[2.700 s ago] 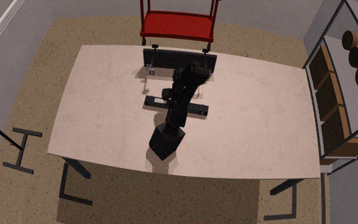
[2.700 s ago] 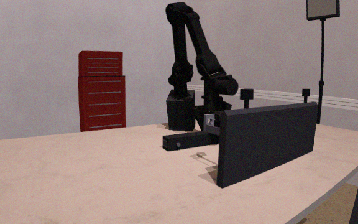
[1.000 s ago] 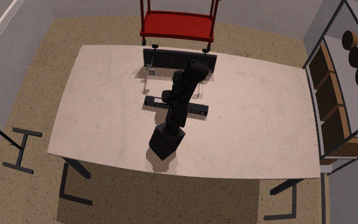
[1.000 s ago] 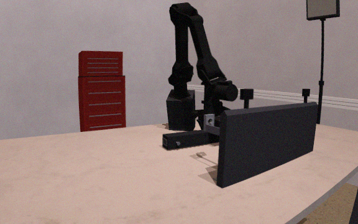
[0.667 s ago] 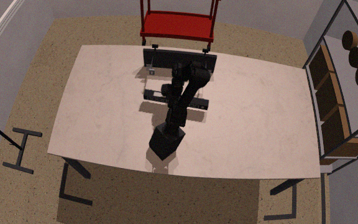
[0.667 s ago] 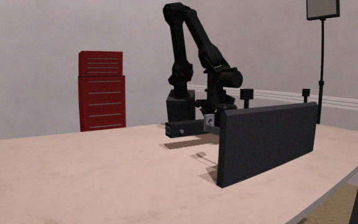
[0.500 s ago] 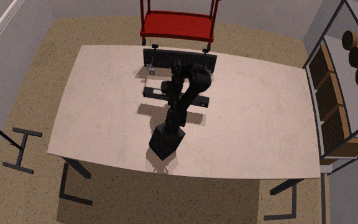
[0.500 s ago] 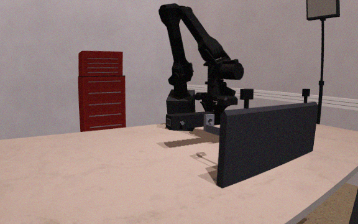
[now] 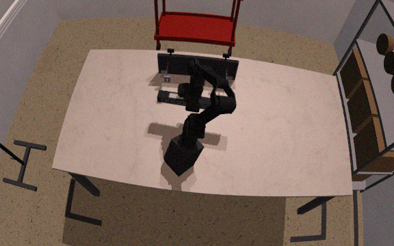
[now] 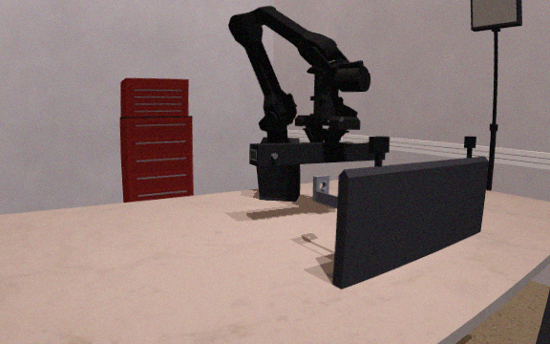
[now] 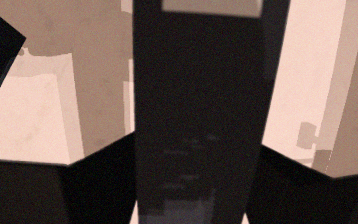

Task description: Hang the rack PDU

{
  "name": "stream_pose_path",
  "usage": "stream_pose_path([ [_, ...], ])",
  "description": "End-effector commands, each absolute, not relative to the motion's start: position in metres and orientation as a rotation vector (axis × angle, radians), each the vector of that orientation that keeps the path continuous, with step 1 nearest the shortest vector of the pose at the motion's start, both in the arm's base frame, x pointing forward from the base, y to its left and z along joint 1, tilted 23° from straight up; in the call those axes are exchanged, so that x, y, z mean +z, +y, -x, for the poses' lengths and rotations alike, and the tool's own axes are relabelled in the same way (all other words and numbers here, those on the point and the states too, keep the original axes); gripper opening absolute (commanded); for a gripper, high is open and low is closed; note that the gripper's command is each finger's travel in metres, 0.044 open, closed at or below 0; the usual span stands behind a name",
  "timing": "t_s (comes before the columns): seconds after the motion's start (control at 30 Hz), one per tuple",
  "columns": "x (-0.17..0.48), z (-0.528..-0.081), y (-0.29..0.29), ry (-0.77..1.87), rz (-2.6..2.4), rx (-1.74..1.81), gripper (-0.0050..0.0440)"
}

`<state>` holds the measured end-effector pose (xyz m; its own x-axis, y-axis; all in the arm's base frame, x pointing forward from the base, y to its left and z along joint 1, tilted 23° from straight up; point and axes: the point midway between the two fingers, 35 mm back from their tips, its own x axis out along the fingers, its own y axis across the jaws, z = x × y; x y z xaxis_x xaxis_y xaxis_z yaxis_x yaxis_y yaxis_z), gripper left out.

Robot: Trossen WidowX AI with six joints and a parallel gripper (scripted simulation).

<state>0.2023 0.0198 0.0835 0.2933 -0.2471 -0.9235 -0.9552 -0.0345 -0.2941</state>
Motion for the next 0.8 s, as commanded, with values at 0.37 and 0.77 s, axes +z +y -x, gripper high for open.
stream_pose_path([
  [0.37,0.086,-0.246,0.028,1.116,1.550,0.864,-0.0050],
  [0.77,0.068,-0.287,0.030,1.101,1.587,0.890,-0.0050],
])
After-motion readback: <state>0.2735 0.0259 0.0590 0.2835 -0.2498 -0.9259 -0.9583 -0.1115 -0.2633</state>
